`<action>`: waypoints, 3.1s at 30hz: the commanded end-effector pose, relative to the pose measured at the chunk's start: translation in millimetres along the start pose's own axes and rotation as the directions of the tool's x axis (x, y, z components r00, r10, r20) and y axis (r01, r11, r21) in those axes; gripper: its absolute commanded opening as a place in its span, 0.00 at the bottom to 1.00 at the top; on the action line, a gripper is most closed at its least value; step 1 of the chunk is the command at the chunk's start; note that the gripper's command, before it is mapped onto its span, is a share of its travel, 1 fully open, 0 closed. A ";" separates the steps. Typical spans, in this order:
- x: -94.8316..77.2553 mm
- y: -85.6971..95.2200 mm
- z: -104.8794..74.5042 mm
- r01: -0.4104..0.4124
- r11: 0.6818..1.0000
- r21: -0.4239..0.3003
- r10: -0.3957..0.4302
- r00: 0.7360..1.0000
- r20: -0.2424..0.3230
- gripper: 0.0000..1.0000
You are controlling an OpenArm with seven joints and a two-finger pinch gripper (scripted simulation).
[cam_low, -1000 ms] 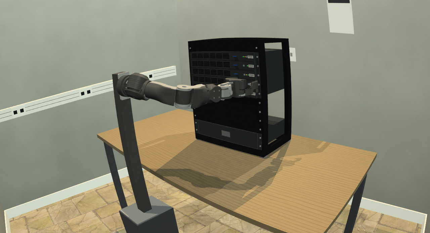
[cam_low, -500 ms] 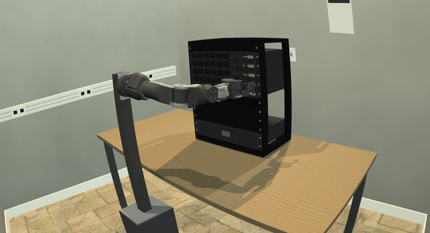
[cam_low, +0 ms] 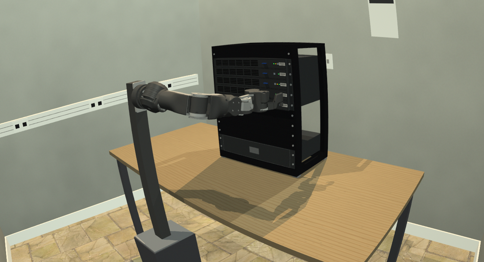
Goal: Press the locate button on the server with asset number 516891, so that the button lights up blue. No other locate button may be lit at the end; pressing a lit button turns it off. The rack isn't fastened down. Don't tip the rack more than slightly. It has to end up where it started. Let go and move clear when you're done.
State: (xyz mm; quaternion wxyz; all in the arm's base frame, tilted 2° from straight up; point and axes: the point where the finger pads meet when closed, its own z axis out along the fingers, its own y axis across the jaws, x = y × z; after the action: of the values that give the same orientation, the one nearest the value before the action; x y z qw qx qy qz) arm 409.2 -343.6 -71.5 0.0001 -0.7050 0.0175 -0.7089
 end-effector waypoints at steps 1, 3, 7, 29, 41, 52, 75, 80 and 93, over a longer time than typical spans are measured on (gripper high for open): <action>0.6 1.2 -0.7 -0.003 1.000 -0.007 0.003 1.000 -0.005 0.60; 0.6 1.2 -0.9 -0.003 1.000 -0.007 0.003 1.000 -0.005 0.60; 1.7 1.2 -0.9 -0.003 1.000 -0.007 0.003 1.000 -0.005 0.60; 39.4 1.3 -1.0 -0.003 1.000 -0.007 0.003 1.000 -0.005 0.60; 45.1 1.4 0.2 -0.003 1.000 -0.007 0.003 1.000 -0.005 0.60; 45.2 1.5 21.3 -0.003 1.000 -0.007 0.003 1.000 -0.005 0.60; 45.3 1.7 48.9 -0.003 1.000 -0.007 0.003 1.000 -0.005 0.60; 45.3 1.7 48.9 -0.003 1.000 -0.007 0.003 1.000 -0.005 0.60; 45.3 1.7 48.9 -0.003 1.000 -0.007 0.003 1.000 -0.005 0.60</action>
State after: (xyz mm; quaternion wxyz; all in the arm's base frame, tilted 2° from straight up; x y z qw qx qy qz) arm 457.4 -348.8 -26.5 -0.0032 -0.7030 0.0237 -0.7108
